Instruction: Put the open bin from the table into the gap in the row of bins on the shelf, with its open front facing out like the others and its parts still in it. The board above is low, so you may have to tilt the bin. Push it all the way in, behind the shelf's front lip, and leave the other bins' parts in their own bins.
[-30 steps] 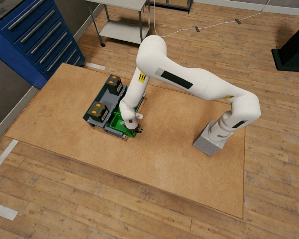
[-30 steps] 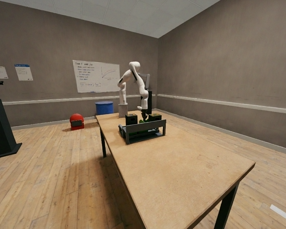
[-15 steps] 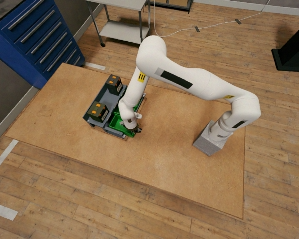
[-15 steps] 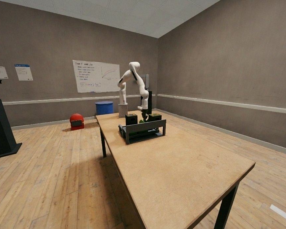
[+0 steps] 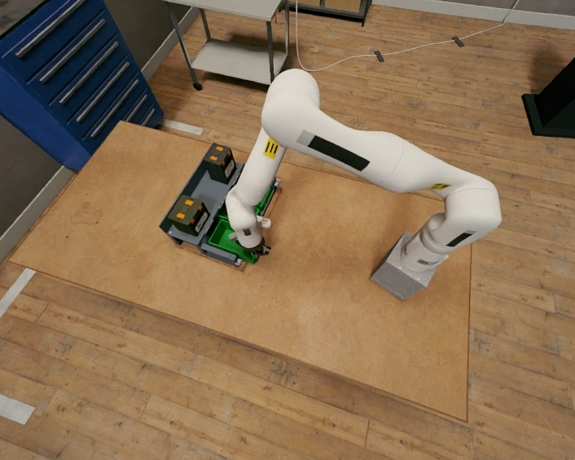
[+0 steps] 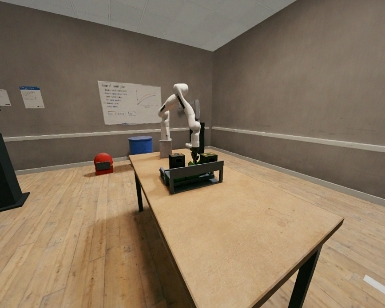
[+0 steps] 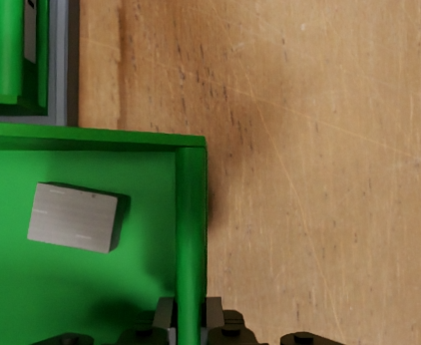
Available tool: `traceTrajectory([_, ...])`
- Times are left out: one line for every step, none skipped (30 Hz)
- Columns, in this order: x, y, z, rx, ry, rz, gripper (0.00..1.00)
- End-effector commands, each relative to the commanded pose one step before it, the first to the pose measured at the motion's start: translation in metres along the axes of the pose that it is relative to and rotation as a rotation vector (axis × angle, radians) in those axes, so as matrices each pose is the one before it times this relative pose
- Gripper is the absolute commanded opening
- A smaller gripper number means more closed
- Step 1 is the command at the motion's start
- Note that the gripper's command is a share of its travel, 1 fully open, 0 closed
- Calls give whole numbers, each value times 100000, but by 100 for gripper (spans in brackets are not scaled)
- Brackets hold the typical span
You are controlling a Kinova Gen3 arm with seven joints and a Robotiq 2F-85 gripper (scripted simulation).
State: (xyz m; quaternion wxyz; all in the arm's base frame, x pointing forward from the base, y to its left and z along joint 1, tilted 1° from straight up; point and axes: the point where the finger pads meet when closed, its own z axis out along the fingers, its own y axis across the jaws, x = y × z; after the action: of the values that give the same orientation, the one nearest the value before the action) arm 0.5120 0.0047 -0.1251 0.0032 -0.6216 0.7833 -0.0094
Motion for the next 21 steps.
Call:
traceTrajectory([-23, -633, -186, 481, -69, -27, 10])
traceTrajectory([2, -200, -7, 33, -3, 4, 10])
traceTrajectory([2, -200, -7, 33, -3, 4, 10])
traceTrajectory([0, 0, 0, 0, 0, 0, 10])
traceTrajectory([0, 0, 0, 0, 0, 0, 10])
traceTrajectory([0, 0, 0, 0, 0, 0, 10])
traceTrajectory([0, 0, 0, 0, 0, 0, 10])
traceTrajectory([0, 0, 0, 0, 0, 0, 10])
traceTrajectory([0, 0, 0, 0, 0, 0, 10])
traceTrajectory([0, 0, 0, 0, 0, 0, 10])
traceTrajectory([0, 0, 0, 0, 0, 0, 10])
traceTrajectory([0, 0, 0, 0, 0, 0, 10])
traceTrajectory([0, 0, 0, 0, 0, 0, 10])
traceTrajectory([0, 0, 0, 0, 0, 0, 10])
traceTrajectory([0, 0, 0, 0, 0, 0, 10])
traceTrajectory([9, -111, 62, -152, 25, -6, 10])
traceTrajectory([2, -200, -9, 40, -6, 1, 10])
traceTrajectory([2, -200, -9, 40, -6, 1, 10])
traceTrajectory([2, -200, -9, 40, -6, 1, 10])
traceTrajectory([2, -200, -9, 40, -6, 1, 10])
traceTrajectory([0, 0, 0, 0, 0, 0, 10])
